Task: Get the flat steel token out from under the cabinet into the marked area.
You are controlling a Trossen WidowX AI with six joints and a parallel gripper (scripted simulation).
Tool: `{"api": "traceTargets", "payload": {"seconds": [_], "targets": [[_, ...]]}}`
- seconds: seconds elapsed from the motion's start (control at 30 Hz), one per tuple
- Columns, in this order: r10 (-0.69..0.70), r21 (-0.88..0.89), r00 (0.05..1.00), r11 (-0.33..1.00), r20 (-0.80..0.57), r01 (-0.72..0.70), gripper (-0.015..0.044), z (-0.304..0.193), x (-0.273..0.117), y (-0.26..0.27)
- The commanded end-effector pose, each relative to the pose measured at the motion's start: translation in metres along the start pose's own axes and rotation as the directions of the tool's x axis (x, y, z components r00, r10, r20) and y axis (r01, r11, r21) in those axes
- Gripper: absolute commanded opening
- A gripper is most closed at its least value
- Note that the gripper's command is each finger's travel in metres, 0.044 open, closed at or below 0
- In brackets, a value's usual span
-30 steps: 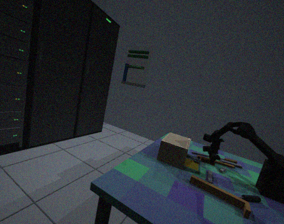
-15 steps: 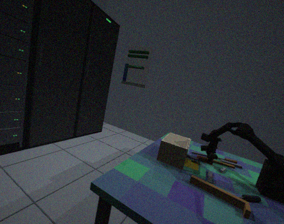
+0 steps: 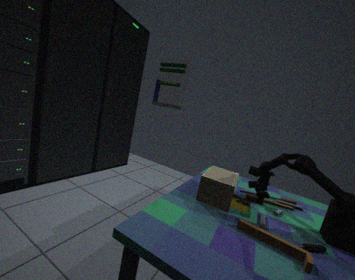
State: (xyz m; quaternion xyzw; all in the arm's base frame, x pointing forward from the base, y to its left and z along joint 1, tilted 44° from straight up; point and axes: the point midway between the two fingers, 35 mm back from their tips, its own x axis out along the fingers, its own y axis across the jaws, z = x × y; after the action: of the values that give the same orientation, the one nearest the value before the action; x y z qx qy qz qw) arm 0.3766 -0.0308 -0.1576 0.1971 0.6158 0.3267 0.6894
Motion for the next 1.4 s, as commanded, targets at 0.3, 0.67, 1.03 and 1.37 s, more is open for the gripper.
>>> {"api": "traceTargets", "payload": {"seconds": [0.3,0.67,1.03,1.37], "targets": [[-0.001,0.0,1.0,1.0,0.003,0.001,0.0,0.015,0.0,0.0],[0.0,0.0,1.0,1.0,0.003,0.0,0.0,0.019,0.001,0.007],[0.001,0.0,1.0,1.0,0.003,-0.001,0.0,0.019,0.001,0.022],[0.001,0.0,1.0,1.0,0.003,-0.001,0.0,0.017,0.002,0.026]]}}
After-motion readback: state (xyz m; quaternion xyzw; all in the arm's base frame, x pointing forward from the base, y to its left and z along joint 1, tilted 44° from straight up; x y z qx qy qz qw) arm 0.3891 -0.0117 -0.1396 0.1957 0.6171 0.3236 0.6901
